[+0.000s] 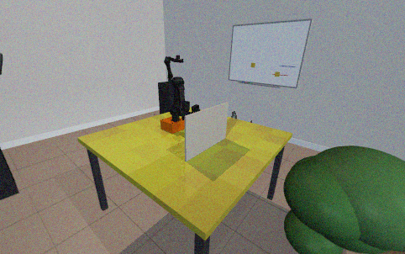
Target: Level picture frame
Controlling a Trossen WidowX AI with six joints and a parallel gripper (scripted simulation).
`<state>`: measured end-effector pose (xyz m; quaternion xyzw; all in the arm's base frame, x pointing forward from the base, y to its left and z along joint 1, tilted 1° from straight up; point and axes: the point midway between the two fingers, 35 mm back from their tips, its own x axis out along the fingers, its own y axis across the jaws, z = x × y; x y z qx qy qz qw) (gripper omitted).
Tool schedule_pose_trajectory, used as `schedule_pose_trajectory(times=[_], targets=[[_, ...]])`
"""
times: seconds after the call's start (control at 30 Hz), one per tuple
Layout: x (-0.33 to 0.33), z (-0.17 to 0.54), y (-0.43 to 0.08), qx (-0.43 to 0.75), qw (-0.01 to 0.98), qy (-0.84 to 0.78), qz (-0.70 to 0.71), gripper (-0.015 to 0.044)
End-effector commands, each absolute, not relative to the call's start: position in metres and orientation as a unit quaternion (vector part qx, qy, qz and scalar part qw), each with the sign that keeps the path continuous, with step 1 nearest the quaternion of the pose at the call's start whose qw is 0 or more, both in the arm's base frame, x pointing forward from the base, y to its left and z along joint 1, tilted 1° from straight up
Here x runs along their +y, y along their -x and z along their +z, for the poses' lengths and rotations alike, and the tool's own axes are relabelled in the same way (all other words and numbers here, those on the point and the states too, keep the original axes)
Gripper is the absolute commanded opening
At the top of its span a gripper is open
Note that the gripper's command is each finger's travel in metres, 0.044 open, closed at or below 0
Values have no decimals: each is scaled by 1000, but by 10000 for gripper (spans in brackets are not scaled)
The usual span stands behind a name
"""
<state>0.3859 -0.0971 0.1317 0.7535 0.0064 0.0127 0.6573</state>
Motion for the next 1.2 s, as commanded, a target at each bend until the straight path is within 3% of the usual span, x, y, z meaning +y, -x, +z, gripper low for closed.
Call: schedule_pose_trajectory(times=[0.0, 0.63, 0.87, 1.17], targets=[[-98, 131, -386, 6, 656, -755, 10, 260], [-98, 131, -386, 6, 656, -755, 10, 260], [-98, 131, -386, 6, 656, -755, 10, 76], [-98, 131, -386, 6, 656, -755, 10, 0]])
